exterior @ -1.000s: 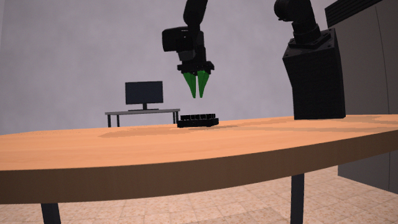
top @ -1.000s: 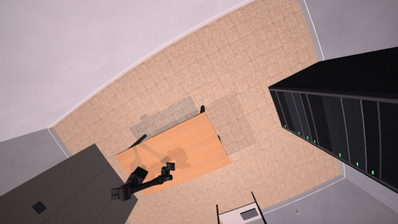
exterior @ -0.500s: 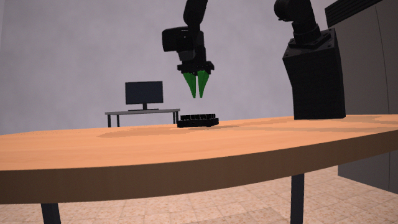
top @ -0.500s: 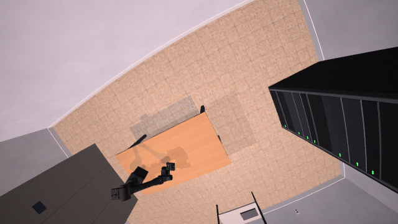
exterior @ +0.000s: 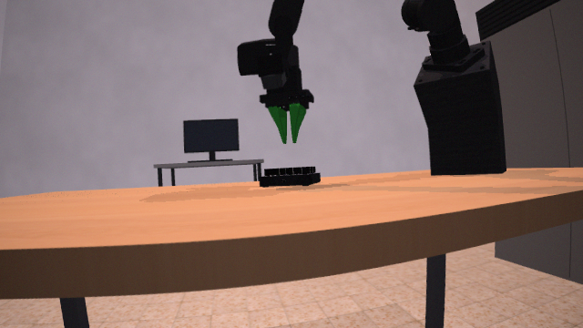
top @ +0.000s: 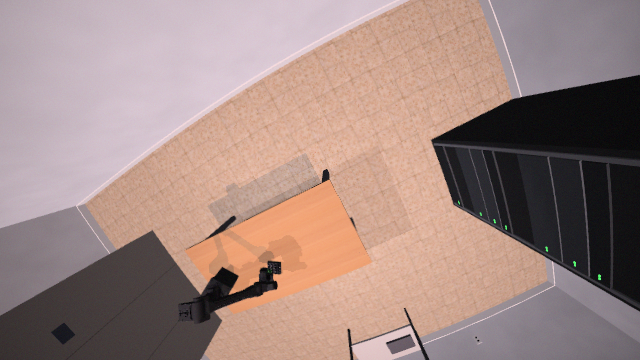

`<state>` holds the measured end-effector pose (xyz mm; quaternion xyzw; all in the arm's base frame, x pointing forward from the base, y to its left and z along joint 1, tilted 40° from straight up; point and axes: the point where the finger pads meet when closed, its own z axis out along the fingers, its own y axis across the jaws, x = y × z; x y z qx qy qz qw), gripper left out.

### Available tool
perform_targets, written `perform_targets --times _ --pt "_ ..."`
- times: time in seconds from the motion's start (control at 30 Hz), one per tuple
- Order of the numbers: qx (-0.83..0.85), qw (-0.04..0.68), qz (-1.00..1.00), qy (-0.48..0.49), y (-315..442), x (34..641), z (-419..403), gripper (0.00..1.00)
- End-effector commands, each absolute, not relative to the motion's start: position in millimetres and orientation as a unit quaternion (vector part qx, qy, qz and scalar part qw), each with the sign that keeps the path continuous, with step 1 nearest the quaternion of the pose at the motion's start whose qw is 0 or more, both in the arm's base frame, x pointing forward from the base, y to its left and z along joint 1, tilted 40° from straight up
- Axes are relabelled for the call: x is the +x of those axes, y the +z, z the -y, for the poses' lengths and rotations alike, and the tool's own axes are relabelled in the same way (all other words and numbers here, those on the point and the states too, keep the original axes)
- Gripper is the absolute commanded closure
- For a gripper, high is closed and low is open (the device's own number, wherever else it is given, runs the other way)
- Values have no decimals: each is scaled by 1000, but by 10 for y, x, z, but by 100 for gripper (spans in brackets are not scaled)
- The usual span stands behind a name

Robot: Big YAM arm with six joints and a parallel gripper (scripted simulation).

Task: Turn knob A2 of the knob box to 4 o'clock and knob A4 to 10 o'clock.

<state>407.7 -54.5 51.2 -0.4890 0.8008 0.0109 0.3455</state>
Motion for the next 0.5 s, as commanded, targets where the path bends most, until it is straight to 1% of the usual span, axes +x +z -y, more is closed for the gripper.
perform_targets --times 0.0,0.47 --pt "-497 347 -795 9 548 4132 522 81" --pt "-492 350 -797 8 497 4199 504 81"
